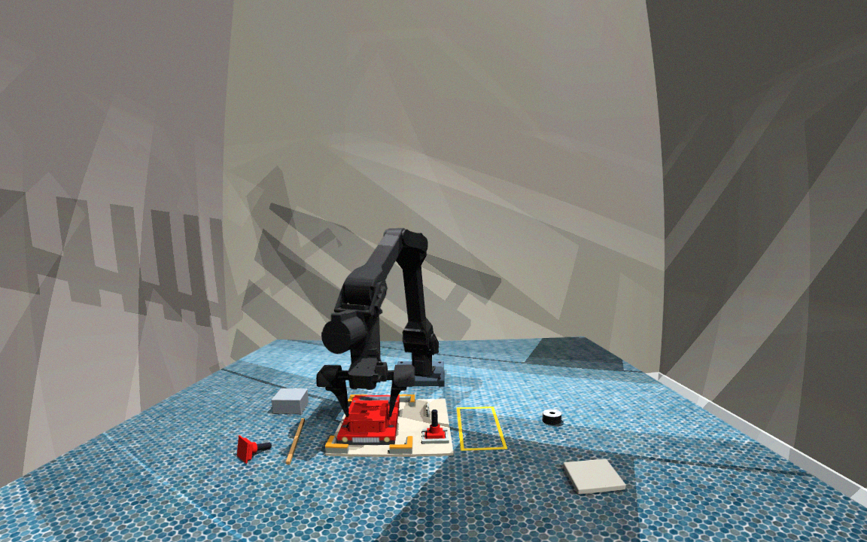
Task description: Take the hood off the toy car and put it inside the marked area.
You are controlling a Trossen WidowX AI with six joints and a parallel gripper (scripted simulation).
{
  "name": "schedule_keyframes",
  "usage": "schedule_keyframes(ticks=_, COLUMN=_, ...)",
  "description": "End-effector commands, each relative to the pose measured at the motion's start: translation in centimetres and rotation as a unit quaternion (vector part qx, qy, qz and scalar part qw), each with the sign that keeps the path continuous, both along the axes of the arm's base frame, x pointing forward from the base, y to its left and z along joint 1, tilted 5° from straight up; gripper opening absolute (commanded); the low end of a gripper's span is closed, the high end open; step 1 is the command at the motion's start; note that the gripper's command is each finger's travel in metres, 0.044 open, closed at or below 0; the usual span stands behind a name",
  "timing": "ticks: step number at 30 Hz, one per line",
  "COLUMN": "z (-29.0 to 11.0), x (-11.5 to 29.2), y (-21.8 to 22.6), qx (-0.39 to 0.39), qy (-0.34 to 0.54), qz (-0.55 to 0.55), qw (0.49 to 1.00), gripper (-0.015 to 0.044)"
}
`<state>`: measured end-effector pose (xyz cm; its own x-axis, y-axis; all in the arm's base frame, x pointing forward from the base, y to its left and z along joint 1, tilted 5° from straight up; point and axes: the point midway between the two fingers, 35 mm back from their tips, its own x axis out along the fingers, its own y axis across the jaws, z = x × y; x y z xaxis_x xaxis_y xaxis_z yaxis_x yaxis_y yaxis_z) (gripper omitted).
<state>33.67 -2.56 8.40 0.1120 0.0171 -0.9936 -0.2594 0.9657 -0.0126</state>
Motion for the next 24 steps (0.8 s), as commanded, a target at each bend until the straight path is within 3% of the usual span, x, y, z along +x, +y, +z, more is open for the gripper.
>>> schedule_keyframes(ticks=1, z=0.04, x=0.02, y=0.00, qx=0.000, qy=0.000, qz=0.000, qw=1.000, gripper=0.0355)
schedule_keyframes(ticks=10, z=0.04, x=0.02, y=0.00, qx=0.000, qy=0.000, qz=0.000, qw=1.000, gripper=0.0295)
schedule_keyframes(ticks=21, z=0.58, x=-0.02, y=-0.01, qx=0.000, qy=0.000, qz=0.000, qw=1.000, gripper=0.0006)
schedule_keyframes(ticks=24, z=0.78, x=-0.04, y=-0.02, qx=0.000, qy=0.000, qz=0.000, qw=1.000, gripper=0.0000)
